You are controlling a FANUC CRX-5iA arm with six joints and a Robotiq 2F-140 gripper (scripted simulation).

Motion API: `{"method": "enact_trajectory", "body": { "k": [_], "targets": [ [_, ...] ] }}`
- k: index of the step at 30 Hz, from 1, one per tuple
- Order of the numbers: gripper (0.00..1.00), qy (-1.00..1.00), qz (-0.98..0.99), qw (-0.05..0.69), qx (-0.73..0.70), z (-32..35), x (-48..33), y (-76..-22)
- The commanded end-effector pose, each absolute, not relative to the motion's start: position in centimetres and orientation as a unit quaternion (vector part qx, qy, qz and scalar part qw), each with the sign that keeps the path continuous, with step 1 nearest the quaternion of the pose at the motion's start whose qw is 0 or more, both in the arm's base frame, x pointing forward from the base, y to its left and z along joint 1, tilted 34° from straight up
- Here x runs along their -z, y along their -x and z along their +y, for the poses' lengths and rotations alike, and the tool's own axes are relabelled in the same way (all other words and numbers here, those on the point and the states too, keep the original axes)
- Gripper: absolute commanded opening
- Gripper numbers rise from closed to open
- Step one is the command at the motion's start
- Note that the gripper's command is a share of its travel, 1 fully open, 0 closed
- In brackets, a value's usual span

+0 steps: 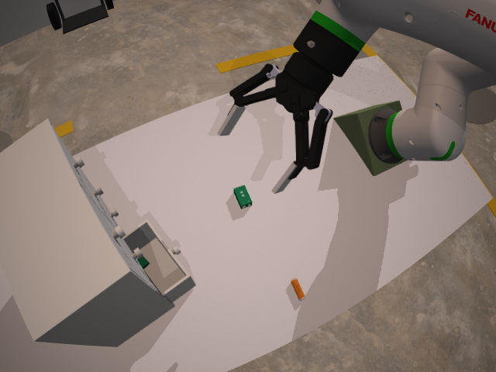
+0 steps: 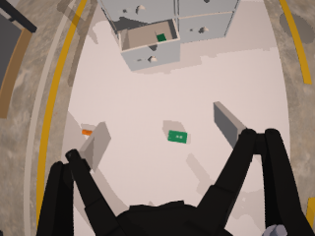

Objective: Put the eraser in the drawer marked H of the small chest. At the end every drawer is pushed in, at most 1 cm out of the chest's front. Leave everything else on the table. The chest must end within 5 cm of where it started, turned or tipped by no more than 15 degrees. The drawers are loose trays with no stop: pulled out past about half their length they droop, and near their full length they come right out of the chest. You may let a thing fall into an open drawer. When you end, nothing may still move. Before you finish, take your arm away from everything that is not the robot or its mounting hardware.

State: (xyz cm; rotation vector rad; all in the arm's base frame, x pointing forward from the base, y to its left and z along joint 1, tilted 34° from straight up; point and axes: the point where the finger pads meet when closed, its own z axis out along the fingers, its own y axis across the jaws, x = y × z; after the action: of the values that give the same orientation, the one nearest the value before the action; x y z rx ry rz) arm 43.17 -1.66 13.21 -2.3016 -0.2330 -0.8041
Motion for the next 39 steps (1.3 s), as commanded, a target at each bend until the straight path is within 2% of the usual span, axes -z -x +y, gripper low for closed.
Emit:
{"method": "enact_trajectory", "body": {
  "k": [1, 20, 39],
  "targets": [
    [1.0, 0.854, -0.067, 0.349, 0.381, -0.3, -12.3, -44.2],
    [1.0, 0.779, -0.008, 0.355, 0.517, 2.2, -10.5, -46.6],
    [1.0, 0.755, 0.008, 0.355, 0.552, 2.8, -10.0, -47.2]
  ]
}}
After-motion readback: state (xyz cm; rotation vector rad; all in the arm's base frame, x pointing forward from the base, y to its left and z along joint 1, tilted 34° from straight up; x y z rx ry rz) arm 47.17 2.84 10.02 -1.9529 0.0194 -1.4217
